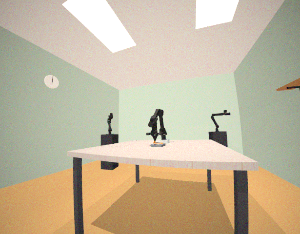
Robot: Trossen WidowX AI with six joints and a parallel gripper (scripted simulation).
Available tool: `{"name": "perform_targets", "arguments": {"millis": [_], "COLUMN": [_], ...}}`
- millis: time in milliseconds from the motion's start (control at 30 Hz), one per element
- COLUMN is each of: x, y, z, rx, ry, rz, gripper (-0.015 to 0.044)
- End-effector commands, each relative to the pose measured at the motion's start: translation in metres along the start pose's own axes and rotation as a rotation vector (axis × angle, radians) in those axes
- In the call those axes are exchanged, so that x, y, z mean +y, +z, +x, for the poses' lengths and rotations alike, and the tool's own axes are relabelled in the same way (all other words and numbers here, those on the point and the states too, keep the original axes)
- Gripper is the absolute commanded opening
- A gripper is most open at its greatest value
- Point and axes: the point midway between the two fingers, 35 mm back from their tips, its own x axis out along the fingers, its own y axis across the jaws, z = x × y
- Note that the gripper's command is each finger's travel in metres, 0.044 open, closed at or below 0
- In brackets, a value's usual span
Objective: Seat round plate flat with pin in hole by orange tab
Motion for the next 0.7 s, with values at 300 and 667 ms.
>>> {"name": "perform_targets", "arguments": {"millis": [300, 667], "x": [-0.005, -0.004], "y": [0.010, 0.008], "z": [-0.001, -0.036], "rx": [-0.005, -0.005], "ry": [-0.005, -0.004], "rz": [-0.003, -0.003], "gripper": [0.0000, 0.0000]}}
